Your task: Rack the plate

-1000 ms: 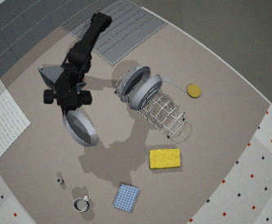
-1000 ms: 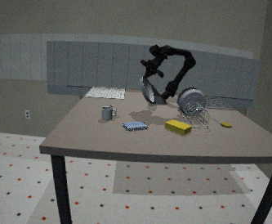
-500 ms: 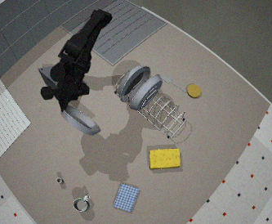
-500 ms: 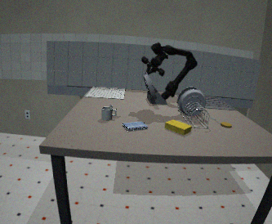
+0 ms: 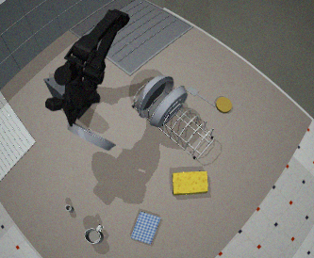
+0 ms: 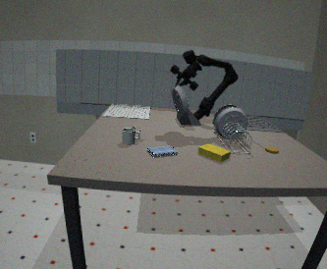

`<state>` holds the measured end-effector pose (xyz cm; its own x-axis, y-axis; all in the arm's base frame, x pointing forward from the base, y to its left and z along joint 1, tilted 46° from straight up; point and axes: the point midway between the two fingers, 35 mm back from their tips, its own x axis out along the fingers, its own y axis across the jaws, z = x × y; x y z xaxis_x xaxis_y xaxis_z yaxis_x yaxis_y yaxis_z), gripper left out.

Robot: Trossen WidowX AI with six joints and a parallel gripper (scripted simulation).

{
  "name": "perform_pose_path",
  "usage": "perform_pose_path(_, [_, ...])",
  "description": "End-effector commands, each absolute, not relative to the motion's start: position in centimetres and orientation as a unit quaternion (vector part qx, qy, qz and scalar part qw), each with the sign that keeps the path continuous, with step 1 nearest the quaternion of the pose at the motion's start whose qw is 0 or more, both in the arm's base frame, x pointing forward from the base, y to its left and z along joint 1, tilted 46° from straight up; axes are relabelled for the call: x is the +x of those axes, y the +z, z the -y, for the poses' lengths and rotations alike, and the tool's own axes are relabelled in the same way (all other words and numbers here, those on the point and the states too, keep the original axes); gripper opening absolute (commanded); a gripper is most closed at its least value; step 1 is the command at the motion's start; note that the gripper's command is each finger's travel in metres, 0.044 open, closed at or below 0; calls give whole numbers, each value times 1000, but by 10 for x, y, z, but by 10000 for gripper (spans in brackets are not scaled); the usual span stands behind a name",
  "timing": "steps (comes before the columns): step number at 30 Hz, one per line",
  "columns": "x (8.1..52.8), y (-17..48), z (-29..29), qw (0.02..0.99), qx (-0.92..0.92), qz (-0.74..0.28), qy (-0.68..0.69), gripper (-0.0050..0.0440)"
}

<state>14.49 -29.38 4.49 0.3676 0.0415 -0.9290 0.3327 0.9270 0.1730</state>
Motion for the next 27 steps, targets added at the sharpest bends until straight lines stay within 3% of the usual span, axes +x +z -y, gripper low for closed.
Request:
perform_pose_path(1, [141, 48, 298, 836, 134, -527, -73, 0])
perform_pose_path(27, [130, 50, 307, 931, -111, -346, 45, 0])
